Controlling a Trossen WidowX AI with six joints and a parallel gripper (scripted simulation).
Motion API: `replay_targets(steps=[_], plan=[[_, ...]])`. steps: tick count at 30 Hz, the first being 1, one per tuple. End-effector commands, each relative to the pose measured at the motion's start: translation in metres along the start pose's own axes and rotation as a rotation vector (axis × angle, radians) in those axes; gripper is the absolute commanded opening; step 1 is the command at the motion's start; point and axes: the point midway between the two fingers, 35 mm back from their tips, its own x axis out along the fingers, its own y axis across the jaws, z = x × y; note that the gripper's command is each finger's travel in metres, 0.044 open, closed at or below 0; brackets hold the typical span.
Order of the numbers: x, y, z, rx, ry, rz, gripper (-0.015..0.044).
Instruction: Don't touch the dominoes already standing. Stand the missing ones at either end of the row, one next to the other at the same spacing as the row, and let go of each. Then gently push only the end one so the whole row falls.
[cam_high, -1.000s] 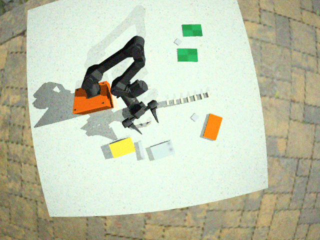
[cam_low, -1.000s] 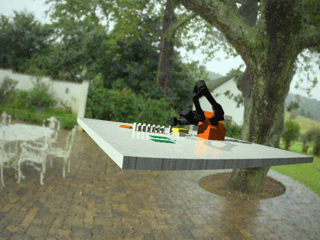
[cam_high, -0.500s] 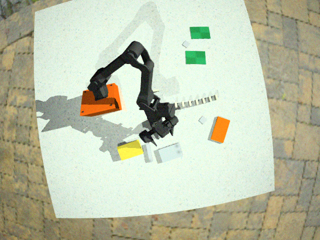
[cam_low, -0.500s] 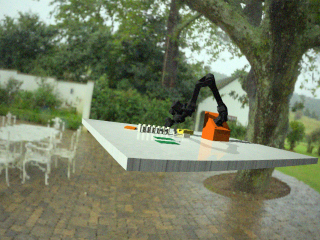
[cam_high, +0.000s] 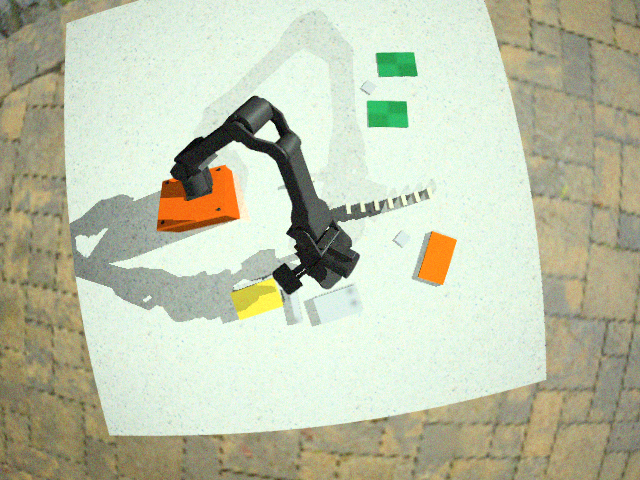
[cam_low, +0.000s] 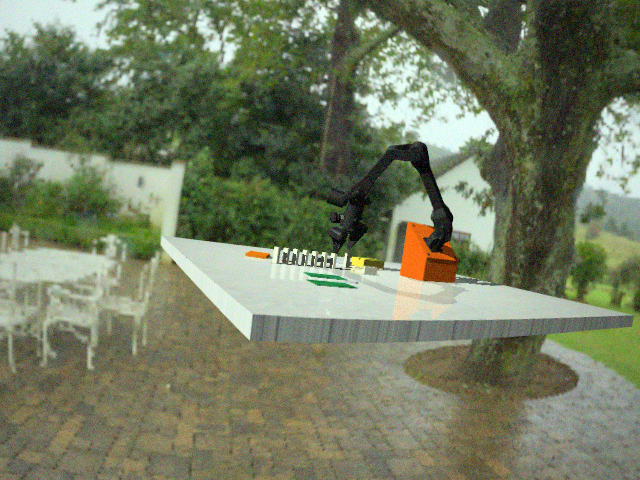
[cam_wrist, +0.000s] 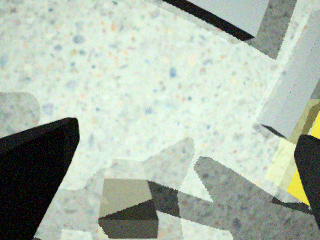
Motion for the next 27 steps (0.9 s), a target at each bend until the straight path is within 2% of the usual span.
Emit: replay_targets(steps=[1, 13, 19, 27], plan=[[-0.063, 0.001, -0.011, 0.04, 0.306, 0.219, 0.044], [-0.062, 0.002, -0.012, 0.04, 0.306, 0.219, 0.044], [-0.009, 0.015, -0.028, 0.04, 0.307, 0.22, 0.044], [0.003, 0.017, -0.033, 0.039, 0.308, 0.221, 0.044]])
